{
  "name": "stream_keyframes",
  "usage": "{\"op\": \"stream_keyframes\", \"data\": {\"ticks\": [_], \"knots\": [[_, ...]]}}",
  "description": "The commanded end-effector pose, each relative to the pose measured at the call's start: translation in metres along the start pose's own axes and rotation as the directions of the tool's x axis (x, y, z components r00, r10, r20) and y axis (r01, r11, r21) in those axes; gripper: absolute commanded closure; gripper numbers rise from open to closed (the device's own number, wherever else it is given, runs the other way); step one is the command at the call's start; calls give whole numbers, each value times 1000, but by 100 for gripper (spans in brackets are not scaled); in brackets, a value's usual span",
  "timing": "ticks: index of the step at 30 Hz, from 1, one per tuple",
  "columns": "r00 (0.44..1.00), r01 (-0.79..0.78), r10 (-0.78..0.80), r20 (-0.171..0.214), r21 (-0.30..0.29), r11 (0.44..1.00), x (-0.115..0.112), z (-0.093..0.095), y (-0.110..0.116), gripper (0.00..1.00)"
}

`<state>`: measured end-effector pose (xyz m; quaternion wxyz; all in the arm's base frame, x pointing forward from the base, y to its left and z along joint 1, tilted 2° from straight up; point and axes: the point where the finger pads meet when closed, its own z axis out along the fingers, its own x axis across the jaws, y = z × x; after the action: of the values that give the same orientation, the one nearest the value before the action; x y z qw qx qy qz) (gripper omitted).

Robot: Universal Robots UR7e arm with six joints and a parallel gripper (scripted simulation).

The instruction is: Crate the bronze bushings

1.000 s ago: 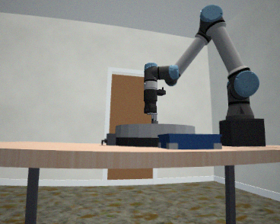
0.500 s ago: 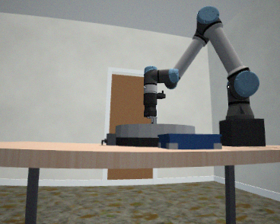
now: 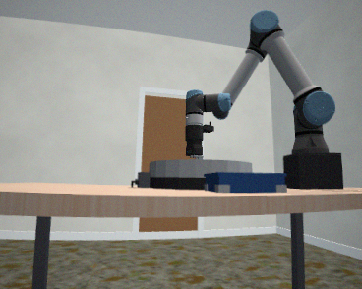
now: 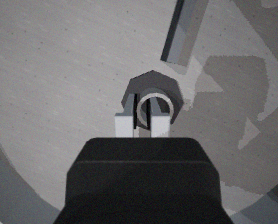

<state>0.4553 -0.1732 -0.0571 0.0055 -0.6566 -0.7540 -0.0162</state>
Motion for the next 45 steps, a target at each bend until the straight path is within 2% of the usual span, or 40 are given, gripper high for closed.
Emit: {"op": "stream_keyframes", "data": {"ticks": [1,14,15,45], "knots": [[1000,0,0,2,-2,1000,0,2,0,100],[1000,0,0,2,-2,1000,0,3,0,100],[1000,0,0,2,-2,1000,0,3,0,58],[1000,0,0,2,-2,1000,0,3,0,58]]}}
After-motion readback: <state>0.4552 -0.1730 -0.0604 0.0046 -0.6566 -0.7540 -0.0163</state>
